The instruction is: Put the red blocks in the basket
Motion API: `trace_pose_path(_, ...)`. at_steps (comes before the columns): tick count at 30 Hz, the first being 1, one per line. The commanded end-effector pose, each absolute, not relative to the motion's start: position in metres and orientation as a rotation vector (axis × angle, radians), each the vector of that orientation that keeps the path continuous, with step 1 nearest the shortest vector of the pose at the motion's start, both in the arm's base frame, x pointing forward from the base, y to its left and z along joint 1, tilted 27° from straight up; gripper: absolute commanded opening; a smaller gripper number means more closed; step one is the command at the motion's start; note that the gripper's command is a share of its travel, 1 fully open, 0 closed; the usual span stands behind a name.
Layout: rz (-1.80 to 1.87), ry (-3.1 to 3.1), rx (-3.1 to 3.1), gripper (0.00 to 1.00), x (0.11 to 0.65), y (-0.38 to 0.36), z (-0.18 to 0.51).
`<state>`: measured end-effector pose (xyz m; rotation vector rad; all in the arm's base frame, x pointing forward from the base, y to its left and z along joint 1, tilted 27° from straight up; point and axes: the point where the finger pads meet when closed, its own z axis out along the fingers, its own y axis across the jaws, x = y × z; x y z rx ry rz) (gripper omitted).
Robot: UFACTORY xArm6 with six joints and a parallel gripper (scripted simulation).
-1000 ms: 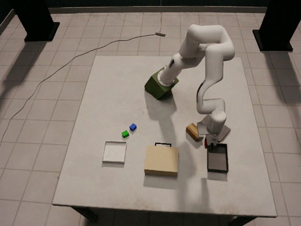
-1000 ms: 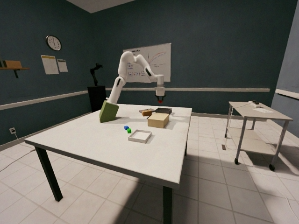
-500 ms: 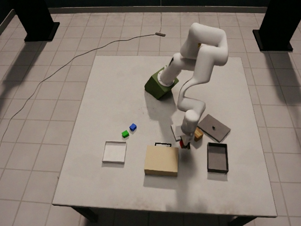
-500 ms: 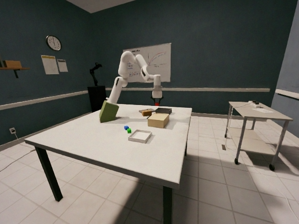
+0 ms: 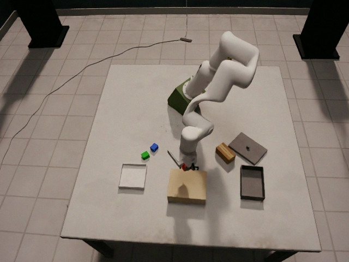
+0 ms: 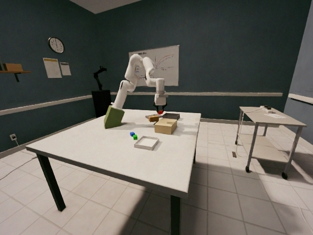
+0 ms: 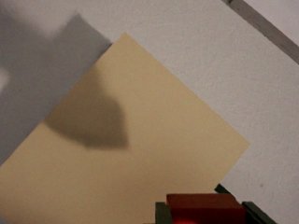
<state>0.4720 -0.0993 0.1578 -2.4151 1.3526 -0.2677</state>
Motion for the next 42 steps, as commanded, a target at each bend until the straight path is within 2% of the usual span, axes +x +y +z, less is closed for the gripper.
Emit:
trace_pose_path(1,-0.254,1.168,-2.422,0.00,0.477,-0.162,0.138)
trace_pose_path(14,-0.258,1.153,-2.431,0.00,0.478,-0.285,0.098)
trace_pose_path(16,-0.258,1.153,-2.431,0.00,0.478,-0.285,0.098)
trace_pose_path(17,-0.258,1.153,-2.431,0.00,0.480,-0.314,0.088)
trace_pose_path(21,-0.258,1.153,-2.431,0.00,0.486,-0.346,0.076)
trace_pose_path(42,-0.258,1.153,-2.431,0.00,0.486,-0.349,0.075)
